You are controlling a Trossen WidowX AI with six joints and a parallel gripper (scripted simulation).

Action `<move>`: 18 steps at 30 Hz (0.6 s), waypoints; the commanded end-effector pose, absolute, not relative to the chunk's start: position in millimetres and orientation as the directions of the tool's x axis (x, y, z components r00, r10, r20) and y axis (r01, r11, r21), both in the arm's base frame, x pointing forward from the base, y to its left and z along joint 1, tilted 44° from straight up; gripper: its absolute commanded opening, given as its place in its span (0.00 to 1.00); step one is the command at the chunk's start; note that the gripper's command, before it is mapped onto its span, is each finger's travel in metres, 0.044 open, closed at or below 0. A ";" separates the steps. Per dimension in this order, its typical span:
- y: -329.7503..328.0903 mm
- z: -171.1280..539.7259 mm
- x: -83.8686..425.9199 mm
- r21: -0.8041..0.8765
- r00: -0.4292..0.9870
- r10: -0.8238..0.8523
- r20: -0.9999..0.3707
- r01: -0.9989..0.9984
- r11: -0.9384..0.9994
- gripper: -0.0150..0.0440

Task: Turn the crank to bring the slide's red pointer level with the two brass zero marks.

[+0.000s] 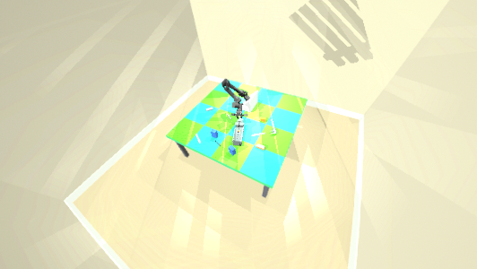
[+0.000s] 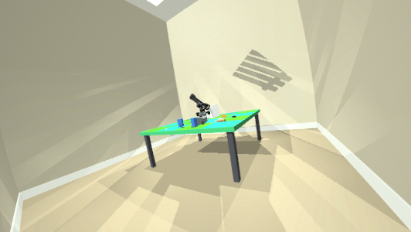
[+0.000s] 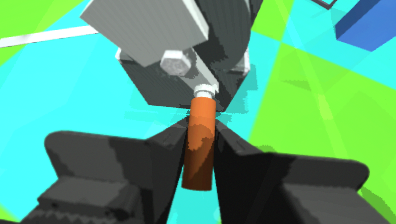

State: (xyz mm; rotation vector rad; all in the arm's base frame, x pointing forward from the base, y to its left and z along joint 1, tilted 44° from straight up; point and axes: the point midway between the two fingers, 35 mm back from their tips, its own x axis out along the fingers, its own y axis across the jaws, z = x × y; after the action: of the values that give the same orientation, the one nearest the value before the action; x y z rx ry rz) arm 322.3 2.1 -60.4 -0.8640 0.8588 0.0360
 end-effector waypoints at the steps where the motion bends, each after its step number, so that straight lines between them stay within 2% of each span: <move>1: 1.8 -61.7 320.9 -0.652 0.672 -0.299 -0.678 -0.361 0.666 0.25; 18: 2.1 -58.3 322.6 -0.652 0.672 -0.299 -0.678 -0.361 0.666 0.25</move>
State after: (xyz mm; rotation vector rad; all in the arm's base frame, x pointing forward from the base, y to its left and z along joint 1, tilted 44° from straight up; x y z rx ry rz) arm 321.7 2.5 -61.0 -0.8664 0.8643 0.0418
